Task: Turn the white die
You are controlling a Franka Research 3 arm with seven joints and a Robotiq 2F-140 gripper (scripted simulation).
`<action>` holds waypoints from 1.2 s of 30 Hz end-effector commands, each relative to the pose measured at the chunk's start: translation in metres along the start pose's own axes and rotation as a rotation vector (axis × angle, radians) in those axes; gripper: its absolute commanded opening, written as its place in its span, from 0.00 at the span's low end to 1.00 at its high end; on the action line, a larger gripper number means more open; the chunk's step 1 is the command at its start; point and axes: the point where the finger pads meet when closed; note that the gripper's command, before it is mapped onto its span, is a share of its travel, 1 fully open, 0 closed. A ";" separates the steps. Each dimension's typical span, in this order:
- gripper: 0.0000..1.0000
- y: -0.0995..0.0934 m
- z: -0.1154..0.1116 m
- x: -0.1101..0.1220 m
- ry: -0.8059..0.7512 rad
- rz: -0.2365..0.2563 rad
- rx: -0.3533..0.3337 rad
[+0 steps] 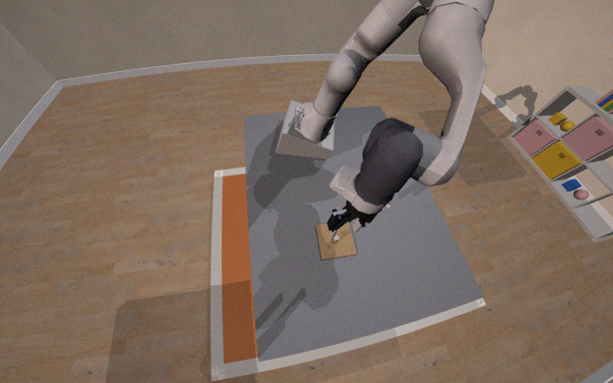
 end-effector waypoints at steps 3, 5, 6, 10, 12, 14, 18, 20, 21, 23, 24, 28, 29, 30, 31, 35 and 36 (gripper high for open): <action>1.00 0.001 0.002 0.002 0.019 -0.006 0.009; 1.00 0.001 0.002 0.002 0.019 -0.006 0.009; 1.00 0.001 0.002 0.002 0.019 -0.006 0.009; 1.00 -0.001 0.002 0.002 0.019 -0.006 0.009; 1.00 -0.002 0.002 0.002 0.019 -0.006 0.009; 1.00 -0.005 0.002 0.002 0.019 -0.006 0.009; 1.00 -0.014 0.002 0.002 0.019 -0.006 0.009; 1.00 -0.019 0.002 0.002 0.019 -0.006 0.009; 1.00 -0.022 0.002 0.002 0.019 -0.006 0.009; 1.00 -0.026 0.002 0.002 0.019 -0.006 0.009; 1.00 -0.028 0.002 0.002 0.019 -0.006 0.009; 1.00 -0.031 0.002 0.002 0.019 -0.006 0.009; 1.00 -0.033 0.002 0.002 0.019 -0.006 0.009; 1.00 -0.034 0.002 0.002 0.019 -0.006 0.009; 1.00 -0.035 0.002 0.002 0.019 -0.006 0.009; 1.00 -0.036 0.002 0.002 0.019 -0.006 0.009; 1.00 -0.037 0.002 0.002 0.019 -0.006 0.009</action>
Point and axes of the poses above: the point where the finger pads meet when closed, its own y axis out along the fingers, its own x axis across the jaws, z = x × y, and after that the axes turned 9 degrees about y, right-handed
